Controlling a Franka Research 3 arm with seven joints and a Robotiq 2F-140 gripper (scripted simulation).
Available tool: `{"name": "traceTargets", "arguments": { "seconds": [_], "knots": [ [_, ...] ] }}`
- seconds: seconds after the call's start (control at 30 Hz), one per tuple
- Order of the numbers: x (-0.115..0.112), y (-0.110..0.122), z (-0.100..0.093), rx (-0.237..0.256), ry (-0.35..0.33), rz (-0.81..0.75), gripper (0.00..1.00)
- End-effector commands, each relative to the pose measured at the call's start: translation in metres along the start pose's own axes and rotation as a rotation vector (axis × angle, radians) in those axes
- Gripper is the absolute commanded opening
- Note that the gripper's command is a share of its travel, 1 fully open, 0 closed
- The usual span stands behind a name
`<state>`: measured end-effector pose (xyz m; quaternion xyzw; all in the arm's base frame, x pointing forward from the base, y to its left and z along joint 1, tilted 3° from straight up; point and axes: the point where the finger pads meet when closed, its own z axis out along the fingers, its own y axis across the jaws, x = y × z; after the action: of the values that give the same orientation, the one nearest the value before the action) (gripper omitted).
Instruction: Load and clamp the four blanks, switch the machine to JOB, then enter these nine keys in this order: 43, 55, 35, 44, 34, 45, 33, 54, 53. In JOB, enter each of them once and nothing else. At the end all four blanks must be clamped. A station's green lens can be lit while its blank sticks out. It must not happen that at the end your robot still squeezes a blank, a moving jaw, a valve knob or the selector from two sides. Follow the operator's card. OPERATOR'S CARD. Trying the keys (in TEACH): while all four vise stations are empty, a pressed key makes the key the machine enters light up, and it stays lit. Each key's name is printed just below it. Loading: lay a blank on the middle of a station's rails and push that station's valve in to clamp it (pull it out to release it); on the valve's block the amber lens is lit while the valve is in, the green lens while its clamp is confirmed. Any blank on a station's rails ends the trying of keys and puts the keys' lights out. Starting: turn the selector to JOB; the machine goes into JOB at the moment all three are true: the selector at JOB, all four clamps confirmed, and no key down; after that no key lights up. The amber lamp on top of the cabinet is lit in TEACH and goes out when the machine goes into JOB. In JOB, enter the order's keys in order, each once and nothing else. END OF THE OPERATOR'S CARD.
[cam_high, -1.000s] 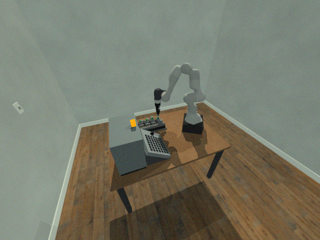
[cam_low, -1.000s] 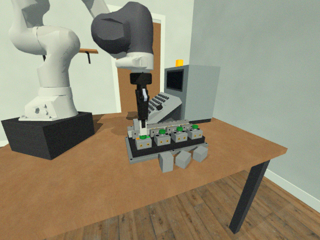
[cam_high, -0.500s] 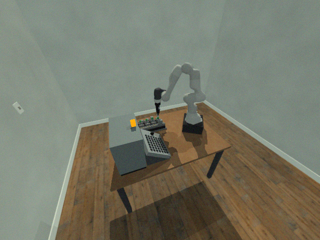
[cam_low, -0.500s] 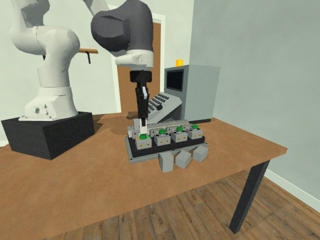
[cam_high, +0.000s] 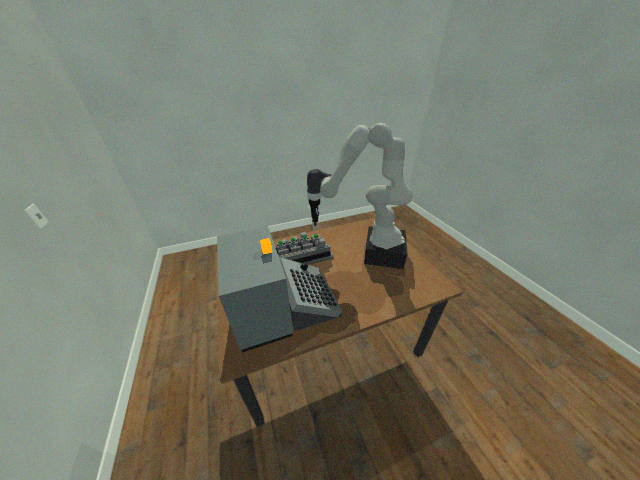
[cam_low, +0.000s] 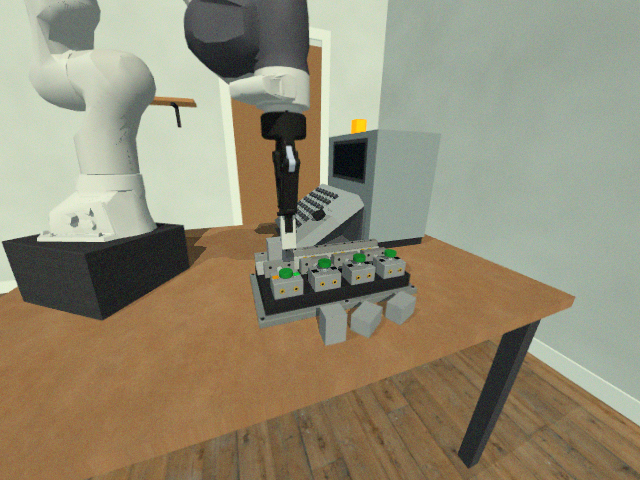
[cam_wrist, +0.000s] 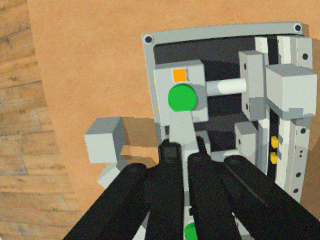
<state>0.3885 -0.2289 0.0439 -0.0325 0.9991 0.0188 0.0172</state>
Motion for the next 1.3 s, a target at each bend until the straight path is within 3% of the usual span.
{"name": "traceTargets", "arguments": {
  "seconds": [0.0,0.33,0.8,0.97,1.07,1.17,1.27],
  "knots": [
    [0.006,0.003,-0.016,-0.015,0.004,-0.043,0.0],
    [0.006,0.002,-0.058,-0.015,0.004,-0.043,0.0],
    [0.006,0.002,-0.072,-0.015,0.005,-0.044,0.0],
    [-0.003,-0.012,-0.075,-0.011,0.011,-0.083,0.0],
    [-0.033,-0.044,-0.082,-0.005,0.022,-0.208,0.0],
    [-0.08,-0.075,-0.082,-0.002,0.018,-0.378,0.0],
    [-0.118,-0.087,-0.075,0.02,-0.013,-0.451,0.0]
  ]
}}
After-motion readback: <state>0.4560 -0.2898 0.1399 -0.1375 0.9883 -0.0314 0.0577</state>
